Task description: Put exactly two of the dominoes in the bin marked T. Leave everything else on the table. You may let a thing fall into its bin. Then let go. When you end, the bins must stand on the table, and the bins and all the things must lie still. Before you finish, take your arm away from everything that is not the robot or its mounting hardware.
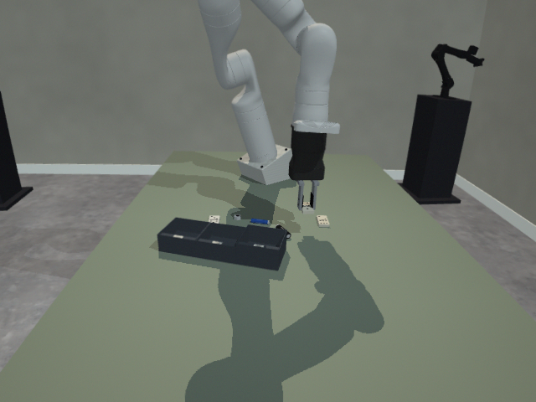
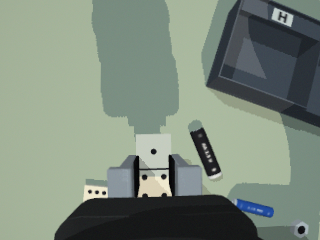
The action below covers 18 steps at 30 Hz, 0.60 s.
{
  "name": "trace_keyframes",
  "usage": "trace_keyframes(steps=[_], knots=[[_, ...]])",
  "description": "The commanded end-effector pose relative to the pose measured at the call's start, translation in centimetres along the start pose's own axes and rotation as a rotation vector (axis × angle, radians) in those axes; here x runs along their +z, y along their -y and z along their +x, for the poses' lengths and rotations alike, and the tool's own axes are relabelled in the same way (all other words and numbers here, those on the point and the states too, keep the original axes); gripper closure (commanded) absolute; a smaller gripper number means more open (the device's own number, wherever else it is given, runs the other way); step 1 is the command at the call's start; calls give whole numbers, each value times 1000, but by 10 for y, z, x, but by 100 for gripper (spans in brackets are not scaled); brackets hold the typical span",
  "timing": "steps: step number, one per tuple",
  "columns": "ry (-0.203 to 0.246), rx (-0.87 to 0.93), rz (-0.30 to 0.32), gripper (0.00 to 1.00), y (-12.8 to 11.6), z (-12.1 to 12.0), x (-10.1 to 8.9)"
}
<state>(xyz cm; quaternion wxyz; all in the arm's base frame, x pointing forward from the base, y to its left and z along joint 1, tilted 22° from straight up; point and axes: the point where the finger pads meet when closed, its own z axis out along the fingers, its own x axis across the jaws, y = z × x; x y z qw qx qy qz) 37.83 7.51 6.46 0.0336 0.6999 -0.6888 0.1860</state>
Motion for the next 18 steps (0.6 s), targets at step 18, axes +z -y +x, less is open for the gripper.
trace_keyframes(steps=[18], knots=[[1, 1, 3, 51, 1, 0, -7]])
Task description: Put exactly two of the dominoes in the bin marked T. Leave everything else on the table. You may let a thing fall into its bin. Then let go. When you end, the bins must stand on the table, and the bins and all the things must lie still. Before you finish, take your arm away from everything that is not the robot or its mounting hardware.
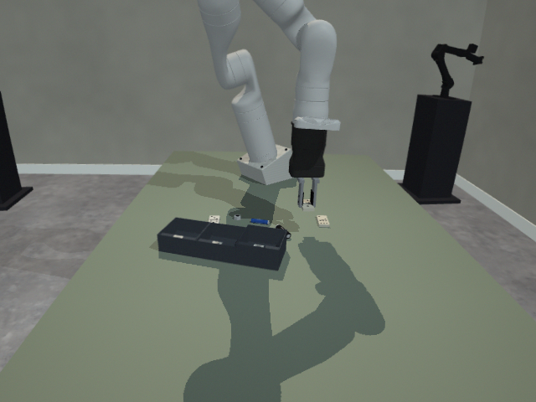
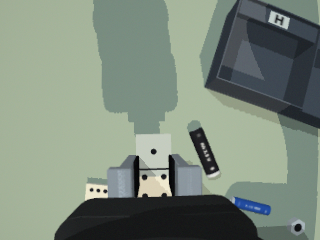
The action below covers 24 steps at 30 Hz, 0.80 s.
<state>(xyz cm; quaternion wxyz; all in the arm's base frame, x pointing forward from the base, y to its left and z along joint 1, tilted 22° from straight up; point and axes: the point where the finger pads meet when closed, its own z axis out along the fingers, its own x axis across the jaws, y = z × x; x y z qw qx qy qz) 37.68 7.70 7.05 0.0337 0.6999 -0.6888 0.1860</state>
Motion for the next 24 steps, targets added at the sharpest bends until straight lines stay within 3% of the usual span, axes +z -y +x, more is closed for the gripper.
trace_keyframes(steps=[1, 15, 17, 24], knots=[[1, 1, 3, 51, 2, 6, -1], [0, 1, 3, 51, 12, 89, -1], [0, 1, 3, 51, 12, 89, -1], [0, 1, 3, 51, 18, 131, -1]])
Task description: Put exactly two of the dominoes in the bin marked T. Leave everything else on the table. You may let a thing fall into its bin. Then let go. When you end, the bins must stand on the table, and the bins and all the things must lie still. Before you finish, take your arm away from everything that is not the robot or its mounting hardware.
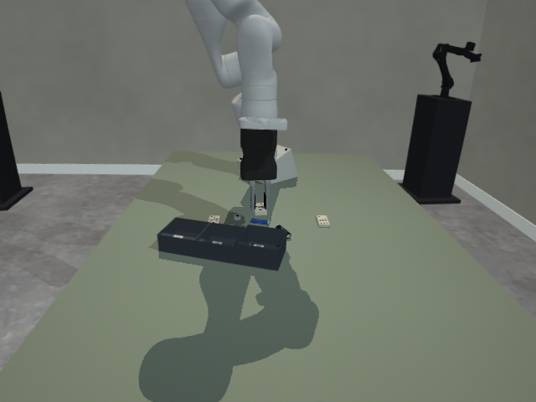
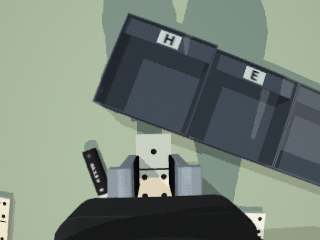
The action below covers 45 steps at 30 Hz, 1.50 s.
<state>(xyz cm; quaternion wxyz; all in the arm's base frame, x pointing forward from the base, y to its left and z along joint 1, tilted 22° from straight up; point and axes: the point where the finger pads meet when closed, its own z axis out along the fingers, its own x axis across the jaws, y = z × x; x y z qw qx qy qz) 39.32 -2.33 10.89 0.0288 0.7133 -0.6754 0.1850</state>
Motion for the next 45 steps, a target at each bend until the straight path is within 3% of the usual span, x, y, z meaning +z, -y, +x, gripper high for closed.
trace_keyframes(steps=[1, 8, 11, 24, 27, 42, 45], knots=[[-12, 37, -8, 51, -2, 30, 0], [-12, 37, -8, 51, 2, 72, 0], [-12, 37, -8, 51, 2, 76, 0], [-15, 687, -4, 51, 9, 154, -1], [-15, 737, -4, 51, 10, 156, -1], [-16, 1487, 2, 51, 10, 156, -1], [-16, 1537, 2, 51, 10, 156, -1]])
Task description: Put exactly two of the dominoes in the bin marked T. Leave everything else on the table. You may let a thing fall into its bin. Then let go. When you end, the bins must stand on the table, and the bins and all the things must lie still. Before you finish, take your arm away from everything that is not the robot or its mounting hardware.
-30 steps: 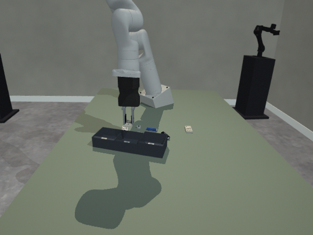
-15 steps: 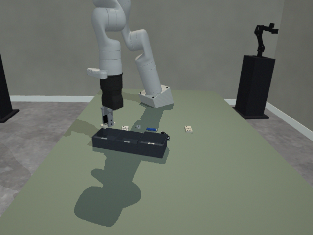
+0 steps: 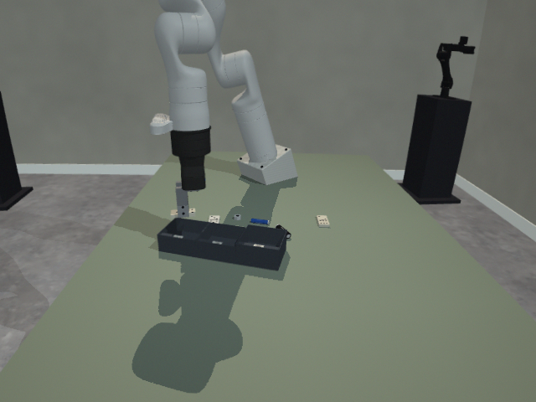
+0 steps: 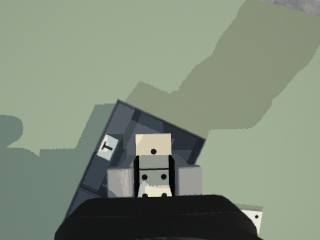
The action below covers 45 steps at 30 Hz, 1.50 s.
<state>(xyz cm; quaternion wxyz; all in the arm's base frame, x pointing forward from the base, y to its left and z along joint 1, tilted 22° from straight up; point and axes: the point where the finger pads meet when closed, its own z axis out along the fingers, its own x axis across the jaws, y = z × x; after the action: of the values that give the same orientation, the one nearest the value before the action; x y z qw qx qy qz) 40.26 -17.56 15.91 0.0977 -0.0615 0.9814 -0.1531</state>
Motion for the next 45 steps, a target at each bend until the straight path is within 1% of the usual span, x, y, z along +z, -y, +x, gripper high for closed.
trace_keyframes(steps=[1, 8, 9, 28, 31, 33, 45], knots=[[6, 88, 16, 51, -5, -4, -1], [9, 438, 15, 51, -5, -4, -1], [9, 449, 15, 51, -5, -4, -1], [9, 449, 15, 51, -5, -4, -1], [9, 449, 15, 51, -5, -4, 5], [9, 449, 15, 51, -5, -4, 5], [9, 449, 15, 51, -5, -4, 29]])
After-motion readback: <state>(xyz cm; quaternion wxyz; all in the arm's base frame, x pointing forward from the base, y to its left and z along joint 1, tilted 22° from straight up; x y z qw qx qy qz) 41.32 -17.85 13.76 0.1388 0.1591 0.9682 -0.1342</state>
